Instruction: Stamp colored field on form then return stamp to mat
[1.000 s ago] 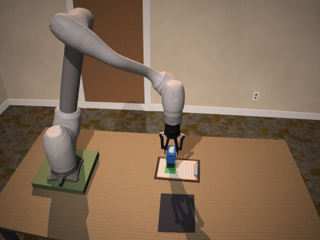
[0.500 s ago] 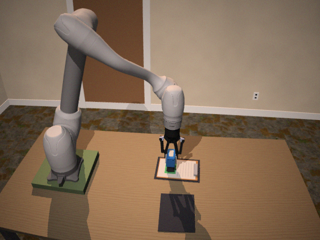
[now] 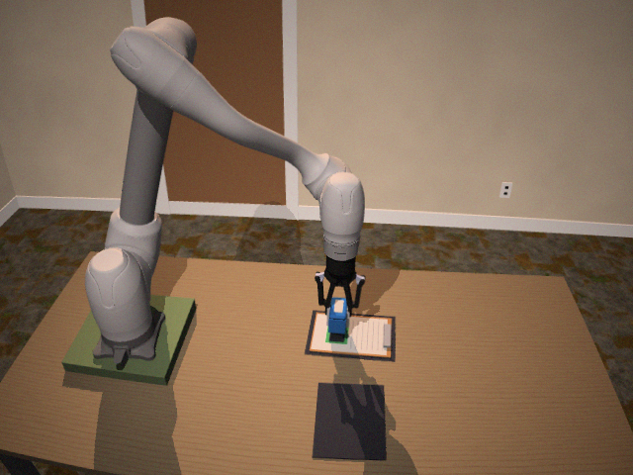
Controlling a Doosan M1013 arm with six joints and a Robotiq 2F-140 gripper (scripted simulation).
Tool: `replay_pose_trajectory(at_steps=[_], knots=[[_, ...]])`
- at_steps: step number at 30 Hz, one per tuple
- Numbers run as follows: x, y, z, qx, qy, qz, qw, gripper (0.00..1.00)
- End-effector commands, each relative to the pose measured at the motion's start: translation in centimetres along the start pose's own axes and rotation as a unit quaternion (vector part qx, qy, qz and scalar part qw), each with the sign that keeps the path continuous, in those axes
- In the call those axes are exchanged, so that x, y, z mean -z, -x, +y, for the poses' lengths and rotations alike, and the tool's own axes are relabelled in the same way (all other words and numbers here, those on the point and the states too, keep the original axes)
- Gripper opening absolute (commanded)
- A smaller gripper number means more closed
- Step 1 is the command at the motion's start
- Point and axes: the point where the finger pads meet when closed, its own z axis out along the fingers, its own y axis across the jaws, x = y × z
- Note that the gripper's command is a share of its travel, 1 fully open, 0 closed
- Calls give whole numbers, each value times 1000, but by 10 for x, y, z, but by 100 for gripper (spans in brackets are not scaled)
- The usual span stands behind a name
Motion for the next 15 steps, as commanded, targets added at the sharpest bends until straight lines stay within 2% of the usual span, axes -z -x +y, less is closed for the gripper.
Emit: replay_pose_trajectory(at_steps=[1,6,15], knots=[[0,0,0,0,0,0,1000,18],[-1,0,0,0,0,0,1000,18],[-21,0,0,0,0,0,1000,18]])
